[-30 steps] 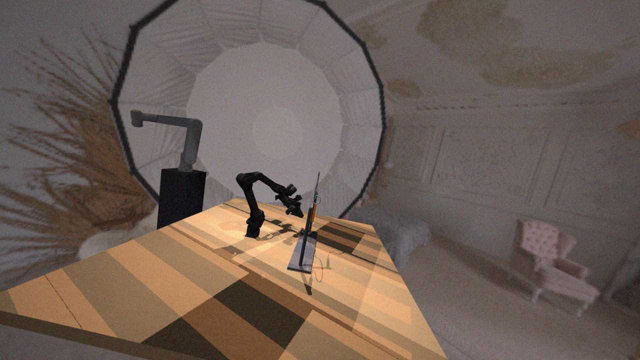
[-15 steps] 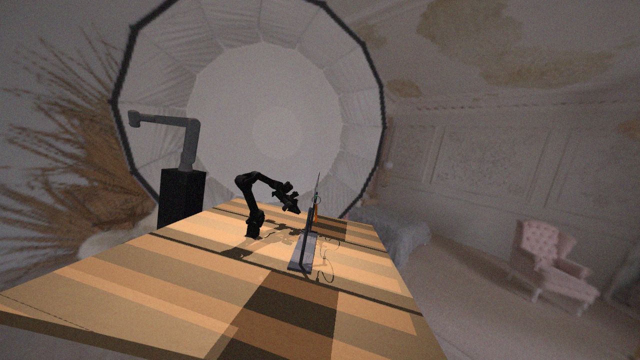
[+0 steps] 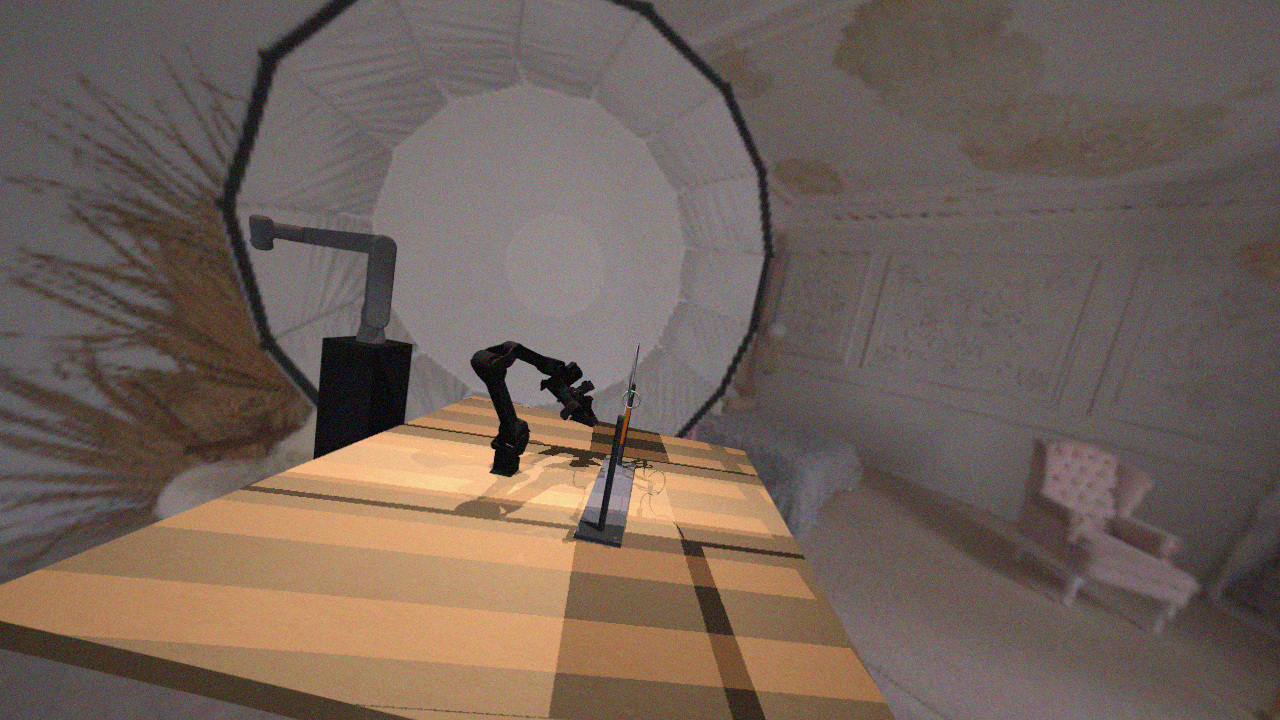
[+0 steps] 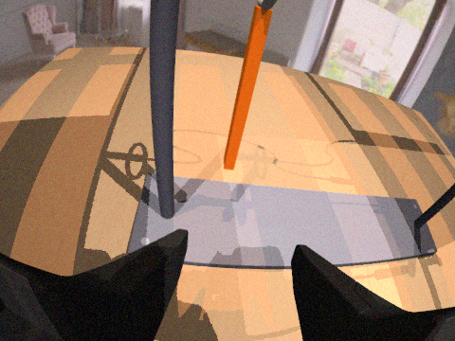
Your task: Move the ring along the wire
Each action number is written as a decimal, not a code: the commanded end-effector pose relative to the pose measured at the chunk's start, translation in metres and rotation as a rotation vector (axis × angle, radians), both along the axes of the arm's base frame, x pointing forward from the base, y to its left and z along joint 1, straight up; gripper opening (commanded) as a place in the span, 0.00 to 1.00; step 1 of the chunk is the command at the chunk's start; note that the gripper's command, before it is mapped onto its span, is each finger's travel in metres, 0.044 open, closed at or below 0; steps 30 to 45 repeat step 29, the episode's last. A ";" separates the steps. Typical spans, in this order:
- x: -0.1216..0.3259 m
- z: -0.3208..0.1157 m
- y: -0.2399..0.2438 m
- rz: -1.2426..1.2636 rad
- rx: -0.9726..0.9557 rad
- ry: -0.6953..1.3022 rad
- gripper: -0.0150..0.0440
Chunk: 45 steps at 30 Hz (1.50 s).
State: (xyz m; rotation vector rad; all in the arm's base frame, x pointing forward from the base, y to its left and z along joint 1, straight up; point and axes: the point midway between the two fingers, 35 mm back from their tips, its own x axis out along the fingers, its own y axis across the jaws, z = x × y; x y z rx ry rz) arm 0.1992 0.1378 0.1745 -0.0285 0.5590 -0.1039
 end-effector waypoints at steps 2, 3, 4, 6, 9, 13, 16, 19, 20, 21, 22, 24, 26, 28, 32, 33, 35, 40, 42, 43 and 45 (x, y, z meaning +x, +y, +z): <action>-0.024 0.020 0.004 0.012 0.006 -0.017 0.84; -0.025 0.021 0.004 0.013 0.005 -0.018 0.88; -0.025 0.021 0.004 0.013 0.005 -0.018 0.93; -0.025 0.021 0.004 0.013 0.005 -0.018 1.00; -0.025 0.021 0.004 0.013 0.005 -0.018 1.00; -0.025 0.021 0.004 0.013 0.005 -0.018 1.00; -0.025 0.021 0.004 0.013 0.005 -0.018 1.00; -0.025 0.021 0.004 0.013 0.005 -0.018 1.00; -0.025 0.021 0.004 0.013 0.005 -0.018 1.00; -0.025 0.021 0.004 0.013 0.005 -0.018 1.00; -0.025 0.021 0.004 0.013 0.005 -0.018 1.00; -0.025 0.021 0.004 0.013 0.005 -0.018 1.00; -0.025 0.021 0.004 0.013 0.005 -0.018 1.00; -0.025 0.021 0.004 0.013 0.005 -0.018 1.00; -0.025 0.021 0.004 0.013 0.005 -0.018 1.00; -0.025 0.021 0.004 0.013 0.005 -0.018 1.00; -0.025 0.021 0.004 0.013 0.005 -0.018 1.00; -0.025 0.021 0.004 0.013 0.005 -0.018 1.00; -0.025 0.021 0.004 0.013 0.005 -0.018 1.00; -0.025 0.021 0.004 0.013 0.005 -0.018 1.00; -0.025 0.021 0.004 0.013 0.005 -0.018 1.00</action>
